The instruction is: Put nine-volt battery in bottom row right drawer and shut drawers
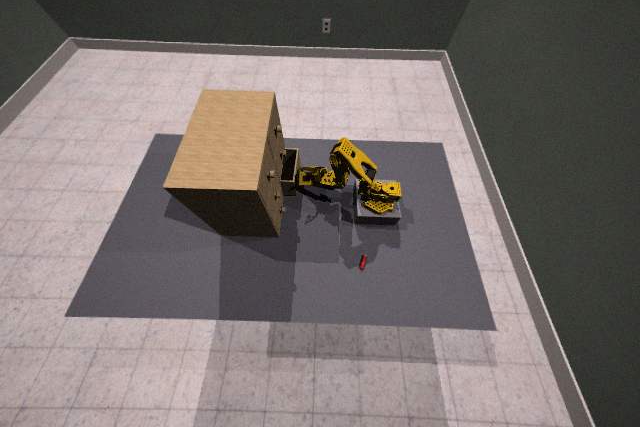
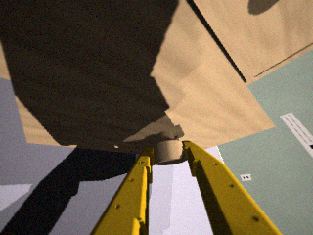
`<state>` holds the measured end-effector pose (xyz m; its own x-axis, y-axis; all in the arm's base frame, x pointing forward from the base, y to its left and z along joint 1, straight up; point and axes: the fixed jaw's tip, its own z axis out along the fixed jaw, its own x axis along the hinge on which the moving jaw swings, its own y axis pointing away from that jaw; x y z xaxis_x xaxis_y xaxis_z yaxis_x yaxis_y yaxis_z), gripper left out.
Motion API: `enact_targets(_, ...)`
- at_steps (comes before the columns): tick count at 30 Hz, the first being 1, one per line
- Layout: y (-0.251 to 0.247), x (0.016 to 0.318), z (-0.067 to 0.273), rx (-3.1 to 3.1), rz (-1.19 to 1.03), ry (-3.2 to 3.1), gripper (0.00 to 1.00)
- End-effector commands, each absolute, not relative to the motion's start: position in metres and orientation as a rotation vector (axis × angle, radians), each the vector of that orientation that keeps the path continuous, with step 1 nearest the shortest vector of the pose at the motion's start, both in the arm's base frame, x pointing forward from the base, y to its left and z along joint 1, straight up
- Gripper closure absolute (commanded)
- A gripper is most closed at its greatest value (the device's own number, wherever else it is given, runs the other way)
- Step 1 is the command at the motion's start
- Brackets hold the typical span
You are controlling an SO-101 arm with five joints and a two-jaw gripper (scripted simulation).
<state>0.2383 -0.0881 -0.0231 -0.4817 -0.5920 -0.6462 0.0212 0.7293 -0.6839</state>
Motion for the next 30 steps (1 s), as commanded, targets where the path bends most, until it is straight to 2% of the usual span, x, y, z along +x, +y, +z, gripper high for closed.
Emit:
enact_targets(1,-0.0878,0.2338,-0.0238,-0.438,-0.79,1.959,1.0)
enact_targets(30,-0.088,0.224,-0.0237,-0.422,-0.8,1.964,1.0)
